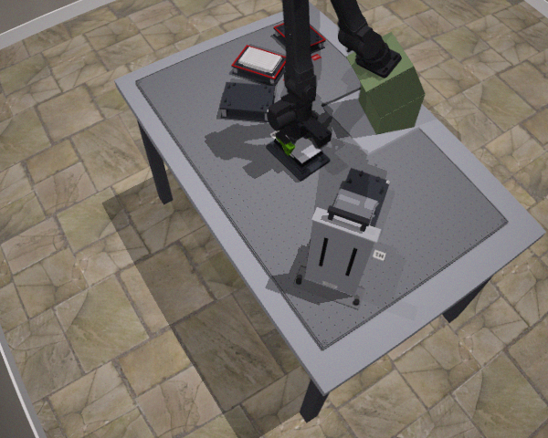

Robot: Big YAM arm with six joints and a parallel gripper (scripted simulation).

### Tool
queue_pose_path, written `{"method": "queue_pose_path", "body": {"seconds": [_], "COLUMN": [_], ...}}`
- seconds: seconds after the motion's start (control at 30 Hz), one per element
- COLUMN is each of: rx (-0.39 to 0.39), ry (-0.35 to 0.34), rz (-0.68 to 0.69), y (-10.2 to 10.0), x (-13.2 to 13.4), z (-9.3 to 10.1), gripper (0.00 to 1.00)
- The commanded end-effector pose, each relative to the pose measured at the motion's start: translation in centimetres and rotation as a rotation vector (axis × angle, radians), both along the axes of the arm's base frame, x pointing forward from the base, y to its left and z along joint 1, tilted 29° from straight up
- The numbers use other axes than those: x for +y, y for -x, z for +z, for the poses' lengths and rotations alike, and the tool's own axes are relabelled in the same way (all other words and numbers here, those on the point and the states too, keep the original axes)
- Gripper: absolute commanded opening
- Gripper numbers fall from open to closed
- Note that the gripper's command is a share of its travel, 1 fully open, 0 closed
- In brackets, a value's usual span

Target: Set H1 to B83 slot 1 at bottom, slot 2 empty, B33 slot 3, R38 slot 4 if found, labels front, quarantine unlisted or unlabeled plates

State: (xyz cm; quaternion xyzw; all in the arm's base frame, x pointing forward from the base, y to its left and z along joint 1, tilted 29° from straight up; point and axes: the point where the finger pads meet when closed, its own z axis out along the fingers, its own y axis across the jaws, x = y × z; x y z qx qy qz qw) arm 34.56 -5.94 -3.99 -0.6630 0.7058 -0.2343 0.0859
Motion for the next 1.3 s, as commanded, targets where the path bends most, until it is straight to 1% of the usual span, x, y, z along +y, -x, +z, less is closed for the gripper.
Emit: {"method": "queue_pose_path", "body": {"seconds": [0.0, 0.37, 0.43, 0.47, 0.5, 0.63, 0.83, 0.93, 1.0, 1.03, 1.07, 1.27], "rx": [-0.007, -0.009, -0.009, 0.015, -0.006, -0.011, -0.006, -0.010, -0.010, 0.011, -0.009, -0.010], "ry": [-0.007, -0.006, -0.006, -0.008, -0.007, -0.006, -0.007, -0.006, -0.006, -0.008, -0.007, -0.007], "rz": [-0.001, -0.003, -0.003, -0.005, -0.002, -0.002, 0.000, -0.003, -0.003, 0.000, 0.001, 0.001], "y": [0.2, 0.6, 0.6, 1.0, 0.7, 0.7, 1.2, 1.2, 1.2, 1.4, 1.2, 1.5], "x": [0.5, 0.7, 0.7, 0.7, 0.8, 0.8, 1.0, 1.0, 1.0, 1.1, 1.2, 1.3], "z": [0.7, 1.7, 1.7, 1.0, 1.7, 2.3, 2.6, 3.0, 3.0, 2.4, 3.1, 3.7], "gripper": [0.86, 0.86, 0.86, 0.86, 0.86, 0.86, 0.86, 0.86, 0.86, 0.86, 0.86, 0.86]}}
